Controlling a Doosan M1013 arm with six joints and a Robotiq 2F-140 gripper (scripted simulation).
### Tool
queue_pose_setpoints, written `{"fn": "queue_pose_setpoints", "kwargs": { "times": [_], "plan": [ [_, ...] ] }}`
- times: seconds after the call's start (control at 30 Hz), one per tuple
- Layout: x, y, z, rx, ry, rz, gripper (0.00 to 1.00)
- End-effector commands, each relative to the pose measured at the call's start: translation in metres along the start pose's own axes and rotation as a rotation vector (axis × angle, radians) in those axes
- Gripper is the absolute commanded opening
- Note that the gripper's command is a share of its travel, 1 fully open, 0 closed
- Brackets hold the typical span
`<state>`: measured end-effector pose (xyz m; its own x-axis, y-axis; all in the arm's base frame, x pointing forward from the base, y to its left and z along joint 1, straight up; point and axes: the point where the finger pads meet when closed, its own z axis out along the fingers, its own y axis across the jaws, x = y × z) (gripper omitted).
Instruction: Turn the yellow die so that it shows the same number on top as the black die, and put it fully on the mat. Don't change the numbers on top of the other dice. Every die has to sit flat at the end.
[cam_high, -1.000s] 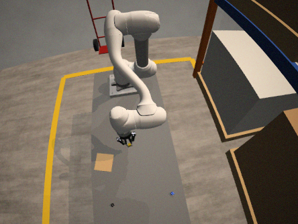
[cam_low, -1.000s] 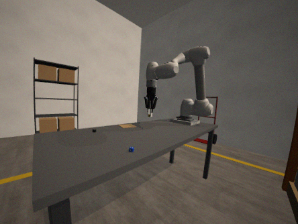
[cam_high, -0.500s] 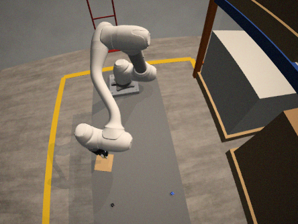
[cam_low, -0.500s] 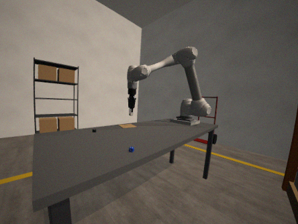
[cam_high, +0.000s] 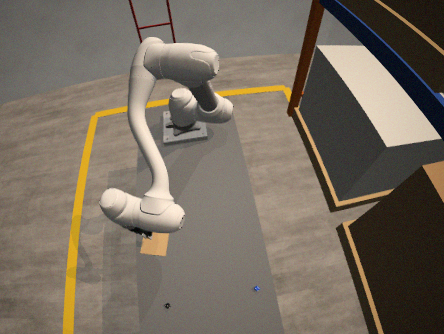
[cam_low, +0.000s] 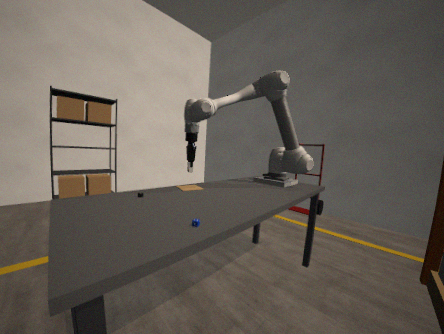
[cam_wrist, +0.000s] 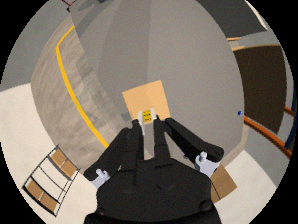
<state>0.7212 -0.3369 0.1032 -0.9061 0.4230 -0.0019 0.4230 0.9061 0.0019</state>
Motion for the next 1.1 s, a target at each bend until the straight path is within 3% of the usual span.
{"fn": "queue_pose_setpoints", "kwargs": {
  "times": [0.0,0.33,0.83,1.07],
  "plan": [
    [0.000,0.000,0.000,0.000,0.000,0.000,0.18],
    [0.000,0.000,0.010,0.000,0.000,0.000,0.18],
    [0.000,0.000,0.077,0.000,0.000,0.000,0.18],
    [0.000,0.000,0.091,0.000,0.000,0.000,0.18]
  ]
}}
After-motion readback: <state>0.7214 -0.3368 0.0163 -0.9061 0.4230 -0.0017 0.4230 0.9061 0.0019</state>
